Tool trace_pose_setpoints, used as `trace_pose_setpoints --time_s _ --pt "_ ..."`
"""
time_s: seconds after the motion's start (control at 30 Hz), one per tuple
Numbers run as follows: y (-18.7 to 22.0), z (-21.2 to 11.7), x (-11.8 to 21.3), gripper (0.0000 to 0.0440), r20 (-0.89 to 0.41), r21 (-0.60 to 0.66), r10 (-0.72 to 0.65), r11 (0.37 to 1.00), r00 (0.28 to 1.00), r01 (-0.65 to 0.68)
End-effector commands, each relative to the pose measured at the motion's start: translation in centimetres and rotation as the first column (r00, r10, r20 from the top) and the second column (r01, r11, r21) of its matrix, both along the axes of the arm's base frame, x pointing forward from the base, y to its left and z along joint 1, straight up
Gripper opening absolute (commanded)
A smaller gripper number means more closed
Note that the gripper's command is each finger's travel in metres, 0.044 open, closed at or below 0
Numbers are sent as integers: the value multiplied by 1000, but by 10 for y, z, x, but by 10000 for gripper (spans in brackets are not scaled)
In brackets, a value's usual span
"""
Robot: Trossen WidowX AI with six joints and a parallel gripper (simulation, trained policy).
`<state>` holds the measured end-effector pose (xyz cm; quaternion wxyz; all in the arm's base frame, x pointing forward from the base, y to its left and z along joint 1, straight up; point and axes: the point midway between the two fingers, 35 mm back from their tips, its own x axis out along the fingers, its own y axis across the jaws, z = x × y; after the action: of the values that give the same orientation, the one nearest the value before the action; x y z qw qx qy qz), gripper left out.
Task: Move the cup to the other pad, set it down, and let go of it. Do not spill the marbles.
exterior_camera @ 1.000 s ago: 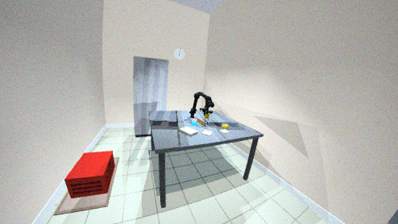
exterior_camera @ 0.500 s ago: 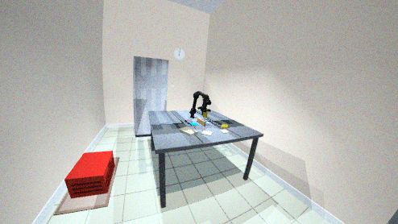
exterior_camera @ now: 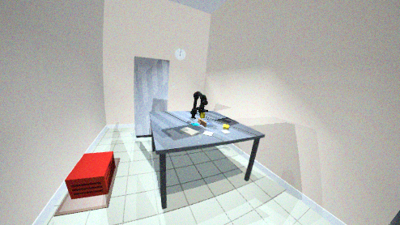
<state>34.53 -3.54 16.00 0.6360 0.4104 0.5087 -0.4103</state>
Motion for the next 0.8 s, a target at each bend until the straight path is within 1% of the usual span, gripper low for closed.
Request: trace_pose_setpoints --time_s 0.0,0.37,0.77 --pt "-12 -5 0 0 6 -6 -21 1000 1000 21" --pt "-41 -26 -5 0 14 -10 -80 997 997 80" --pt "-55 -56 -17 5 7 -7 -124 992 992 124"
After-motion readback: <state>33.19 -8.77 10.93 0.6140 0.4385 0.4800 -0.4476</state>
